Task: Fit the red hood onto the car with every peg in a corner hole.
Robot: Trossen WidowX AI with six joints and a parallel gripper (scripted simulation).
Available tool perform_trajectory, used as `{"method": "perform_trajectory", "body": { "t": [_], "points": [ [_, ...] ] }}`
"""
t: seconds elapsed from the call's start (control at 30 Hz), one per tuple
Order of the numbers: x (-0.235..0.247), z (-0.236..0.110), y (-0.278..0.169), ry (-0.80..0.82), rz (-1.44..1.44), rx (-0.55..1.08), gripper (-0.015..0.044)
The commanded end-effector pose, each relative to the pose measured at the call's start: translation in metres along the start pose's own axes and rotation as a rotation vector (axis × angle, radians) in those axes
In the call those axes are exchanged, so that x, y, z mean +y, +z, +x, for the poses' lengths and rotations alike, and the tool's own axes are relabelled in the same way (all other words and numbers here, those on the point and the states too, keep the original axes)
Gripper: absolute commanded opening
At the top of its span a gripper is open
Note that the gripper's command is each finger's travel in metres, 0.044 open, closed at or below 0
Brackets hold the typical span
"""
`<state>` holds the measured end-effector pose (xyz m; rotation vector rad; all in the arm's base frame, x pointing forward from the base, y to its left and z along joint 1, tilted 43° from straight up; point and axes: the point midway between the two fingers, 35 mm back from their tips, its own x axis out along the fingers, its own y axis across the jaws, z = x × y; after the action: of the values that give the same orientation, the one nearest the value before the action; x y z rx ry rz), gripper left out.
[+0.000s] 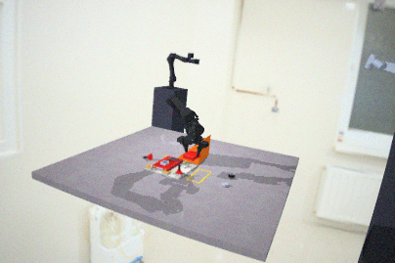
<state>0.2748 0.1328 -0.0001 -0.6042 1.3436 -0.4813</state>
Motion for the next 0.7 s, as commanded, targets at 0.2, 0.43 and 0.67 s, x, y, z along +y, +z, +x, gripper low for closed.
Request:
{"method": "perform_trajectory", "body": {
  "t": [0.2,0.43,0.67],
  "points": [
    [-0.043,-0.003,0.02,0.002,-0.018,-0.004,0.0],
    [-0.077,-0.003,0.031,0.0,-0.029,-0.005,0.0],
    [-0.113,-0.004,0.037,-0.007,-0.038,-0.005,0.0]
  ]
}}
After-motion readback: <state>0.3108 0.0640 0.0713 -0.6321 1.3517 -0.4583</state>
